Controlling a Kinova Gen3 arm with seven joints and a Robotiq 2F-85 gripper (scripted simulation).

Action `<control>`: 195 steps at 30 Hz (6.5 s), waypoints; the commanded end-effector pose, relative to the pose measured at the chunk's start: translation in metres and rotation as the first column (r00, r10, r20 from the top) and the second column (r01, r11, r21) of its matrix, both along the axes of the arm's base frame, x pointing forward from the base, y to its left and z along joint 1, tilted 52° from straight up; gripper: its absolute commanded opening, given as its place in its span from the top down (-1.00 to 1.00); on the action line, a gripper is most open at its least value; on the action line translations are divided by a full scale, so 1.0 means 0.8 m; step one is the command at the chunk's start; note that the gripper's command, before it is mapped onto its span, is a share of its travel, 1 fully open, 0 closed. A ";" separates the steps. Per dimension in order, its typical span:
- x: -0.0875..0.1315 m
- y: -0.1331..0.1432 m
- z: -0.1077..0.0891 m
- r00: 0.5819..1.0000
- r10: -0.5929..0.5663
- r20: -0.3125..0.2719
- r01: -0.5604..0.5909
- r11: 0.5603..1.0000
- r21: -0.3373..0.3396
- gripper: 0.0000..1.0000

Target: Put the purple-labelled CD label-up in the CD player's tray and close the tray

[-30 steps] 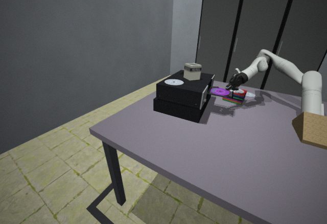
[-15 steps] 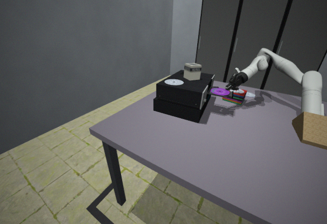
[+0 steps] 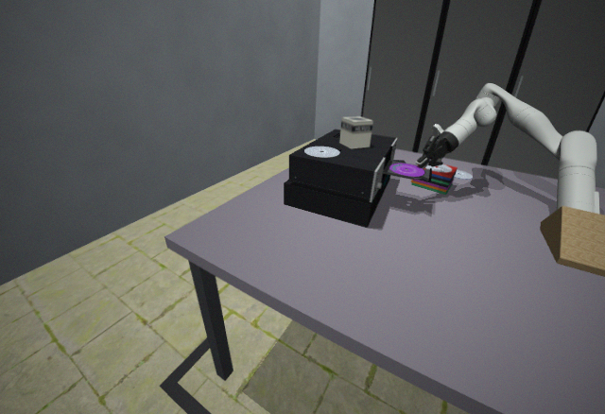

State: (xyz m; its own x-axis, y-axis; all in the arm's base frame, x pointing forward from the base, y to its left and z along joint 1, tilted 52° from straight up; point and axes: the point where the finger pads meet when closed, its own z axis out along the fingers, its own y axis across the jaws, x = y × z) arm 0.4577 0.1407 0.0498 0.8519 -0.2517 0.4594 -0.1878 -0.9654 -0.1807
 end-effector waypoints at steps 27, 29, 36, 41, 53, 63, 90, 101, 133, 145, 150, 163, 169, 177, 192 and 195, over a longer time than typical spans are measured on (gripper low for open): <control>0.005 0.009 0.003 0.997 -0.071 -0.032 0.063 0.980 -0.188 0.52; 0.006 0.010 0.003 0.996 -0.081 -0.035 0.072 0.976 -0.205 0.52; 0.006 0.011 0.002 0.993 -0.106 -0.043 0.092 0.965 -0.247 0.52; 0.006 0.012 0.002 0.990 -0.133 -0.050 0.113 0.950 -0.291 0.52; 0.007 0.014 0.001 0.982 -0.177 -0.058 0.145 0.921 -0.363 0.52; 0.008 0.015 0.000 0.978 -0.200 -0.061 0.160 0.903 -0.399 0.52; 0.006 0.014 -0.001 0.977 -0.204 -0.064 0.161 0.898 -0.410 0.52; 0.006 0.014 -0.001 0.977 -0.204 -0.064 0.161 0.898 -0.410 0.52; -0.010 0.032 0.038 0.977 -0.205 -0.063 0.162 0.899 -0.408 0.52; -0.020 0.098 0.089 0.977 -0.204 -0.063 0.162 0.899 -0.406 0.52; -0.022 0.110 0.099 0.977 -0.204 -0.063 0.162 0.899 -0.406 0.52; -0.024 0.108 0.097 0.977 -0.203 -0.065 0.159 0.898 -0.410 0.52; -0.024 0.108 0.097 0.977 -0.203 -0.065 0.159 0.898 -0.410 0.52; -0.024 0.108 0.097 0.977 -0.203 -0.065 0.159 0.898 -0.410 0.52; -0.027 0.107 0.094 0.981 -0.183 -0.062 0.139 0.892 -0.431 0.80; -0.033 0.106 0.088 0.988 -0.146 -0.056 0.103 0.877 -0.469 0.80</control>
